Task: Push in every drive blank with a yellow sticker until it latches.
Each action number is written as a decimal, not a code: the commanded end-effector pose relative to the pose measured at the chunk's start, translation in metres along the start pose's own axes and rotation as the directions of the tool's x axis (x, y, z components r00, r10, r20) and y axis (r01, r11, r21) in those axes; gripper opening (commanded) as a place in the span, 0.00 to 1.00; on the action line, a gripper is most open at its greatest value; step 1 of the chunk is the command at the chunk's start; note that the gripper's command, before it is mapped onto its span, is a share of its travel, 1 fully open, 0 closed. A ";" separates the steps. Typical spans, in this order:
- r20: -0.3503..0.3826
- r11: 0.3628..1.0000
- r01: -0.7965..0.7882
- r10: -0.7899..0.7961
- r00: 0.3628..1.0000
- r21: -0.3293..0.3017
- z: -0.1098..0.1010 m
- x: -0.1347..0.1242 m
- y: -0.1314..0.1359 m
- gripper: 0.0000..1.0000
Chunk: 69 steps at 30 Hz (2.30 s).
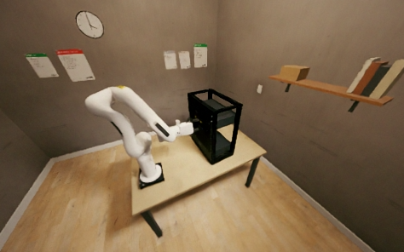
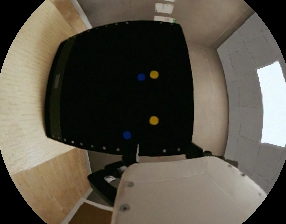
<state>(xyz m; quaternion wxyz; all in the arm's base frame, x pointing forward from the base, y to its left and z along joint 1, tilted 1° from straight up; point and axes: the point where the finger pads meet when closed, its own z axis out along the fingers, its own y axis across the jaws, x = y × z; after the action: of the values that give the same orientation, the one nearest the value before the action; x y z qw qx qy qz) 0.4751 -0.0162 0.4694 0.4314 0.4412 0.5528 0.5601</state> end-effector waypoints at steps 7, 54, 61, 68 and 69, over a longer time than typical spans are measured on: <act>0.000 1.000 0.001 -0.001 1.000 -0.002 0.000 0.000 0.001 1.00; 0.000 1.000 0.001 -0.001 1.000 -0.002 0.000 0.000 0.001 0.00; 0.000 1.000 0.001 -0.001 1.000 -0.002 0.000 0.000 0.001 0.00; 0.000 1.000 0.001 -0.001 1.000 -0.002 0.000 0.000 0.001 0.00; 0.000 1.000 0.001 -0.001 1.000 -0.002 0.000 0.000 0.001 0.00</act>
<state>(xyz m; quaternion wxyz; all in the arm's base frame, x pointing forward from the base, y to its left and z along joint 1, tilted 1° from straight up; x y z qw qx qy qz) 0.4751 -0.0162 0.4694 0.4314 0.4412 0.5528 0.5601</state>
